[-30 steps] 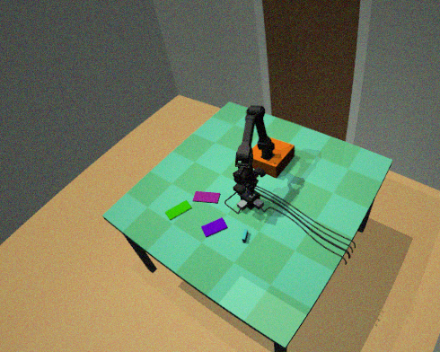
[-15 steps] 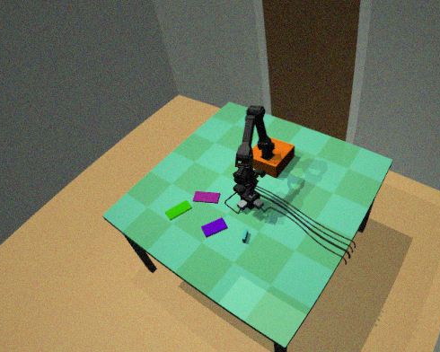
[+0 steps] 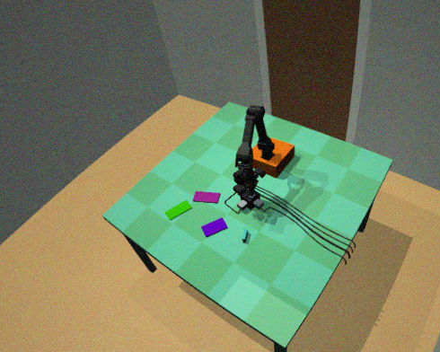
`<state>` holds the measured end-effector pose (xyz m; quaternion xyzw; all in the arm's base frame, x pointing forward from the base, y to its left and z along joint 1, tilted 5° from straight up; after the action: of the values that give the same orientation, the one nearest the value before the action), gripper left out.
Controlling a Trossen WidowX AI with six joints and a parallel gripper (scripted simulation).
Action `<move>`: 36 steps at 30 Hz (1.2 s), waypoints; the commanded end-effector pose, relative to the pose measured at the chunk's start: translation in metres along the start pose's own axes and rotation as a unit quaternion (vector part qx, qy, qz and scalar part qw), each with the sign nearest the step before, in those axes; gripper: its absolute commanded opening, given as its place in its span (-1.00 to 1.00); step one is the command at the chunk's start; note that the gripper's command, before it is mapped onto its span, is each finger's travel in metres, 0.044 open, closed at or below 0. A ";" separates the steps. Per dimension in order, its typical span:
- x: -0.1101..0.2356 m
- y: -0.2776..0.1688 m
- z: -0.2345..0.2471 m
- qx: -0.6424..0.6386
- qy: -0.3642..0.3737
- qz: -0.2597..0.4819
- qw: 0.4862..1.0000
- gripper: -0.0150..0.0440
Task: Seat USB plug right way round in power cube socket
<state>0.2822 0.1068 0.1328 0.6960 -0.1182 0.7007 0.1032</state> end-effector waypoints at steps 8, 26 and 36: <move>-0.002 0.000 0.000 0.002 -0.001 0.001 1.000 -0.49; -0.004 0.000 0.000 0.002 -0.001 0.001 1.000 -0.49; -0.005 0.000 0.000 0.002 -0.001 0.001 1.000 -0.49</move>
<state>0.2821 0.1065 0.1294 0.6961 -0.1179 0.7007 0.1025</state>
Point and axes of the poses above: the point midway between the two fingers, 35 mm back from their tips, its own x axis back along the fingers, its own z axis across the jaws, y = z × x, the point moved 9 cm from there along x, back along the fingers, and after that the axes turned 13 degrees about -x, right-handed, at the moved point
